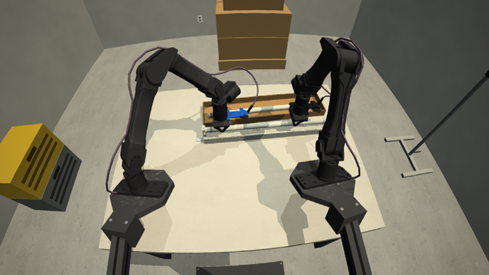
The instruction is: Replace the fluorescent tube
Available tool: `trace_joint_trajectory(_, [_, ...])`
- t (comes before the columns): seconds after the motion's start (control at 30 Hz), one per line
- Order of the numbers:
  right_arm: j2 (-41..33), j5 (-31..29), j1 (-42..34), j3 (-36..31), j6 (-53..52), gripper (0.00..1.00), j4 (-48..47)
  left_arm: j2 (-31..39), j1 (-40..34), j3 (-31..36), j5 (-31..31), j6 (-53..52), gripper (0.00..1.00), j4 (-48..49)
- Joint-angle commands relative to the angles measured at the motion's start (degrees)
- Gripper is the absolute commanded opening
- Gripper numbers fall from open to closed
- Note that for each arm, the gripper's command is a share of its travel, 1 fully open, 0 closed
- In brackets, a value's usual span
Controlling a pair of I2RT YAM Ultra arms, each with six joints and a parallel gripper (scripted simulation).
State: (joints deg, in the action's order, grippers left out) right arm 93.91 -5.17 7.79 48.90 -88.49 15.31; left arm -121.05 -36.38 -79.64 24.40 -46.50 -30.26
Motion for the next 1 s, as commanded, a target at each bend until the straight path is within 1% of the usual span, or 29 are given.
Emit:
trace_joint_trajectory(0.0, [-2.4,-1.3,1.0,-1.9,0.5,0.11,0.0,1.9,-1.6,1.8,0.5,-0.5,0.11,0.8])
trace_joint_trajectory(0.4, [-3.1,-1.4,1.0,-3.2,0.3,0.11,0.1,2.5,-2.0,3.2,0.3,-0.5,0.11,0.4])
trace_joint_trajectory(0.43, [-3.2,-1.4,1.0,-3.2,0.2,0.11,0.2,2.5,-2.0,3.2,0.3,-0.5,0.49,0.4])
trace_joint_trajectory(0.47, [-3.1,-1.4,1.0,-3.2,0.2,0.11,0.2,2.5,-2.0,3.2,0.3,-0.5,0.49,0.4])
trace_joint_trajectory(0.5, [-3.2,-1.4,1.0,-3.3,0.2,0.11,0.1,2.1,-2.0,1.3,0.3,-0.4,0.49,0.4])
trace_joint_trajectory(0.57, [-3.2,-1.4,1.0,-3.3,0.2,0.11,0.1,2.2,-1.9,0.0,0.3,-0.4,0.49,0.4])
trace_joint_trajectory(0.97, [-3.3,-1.4,1.0,-3.2,0.2,0.11,0.1,2.2,-2.1,0.0,0.3,-0.4,0.49,0.4])
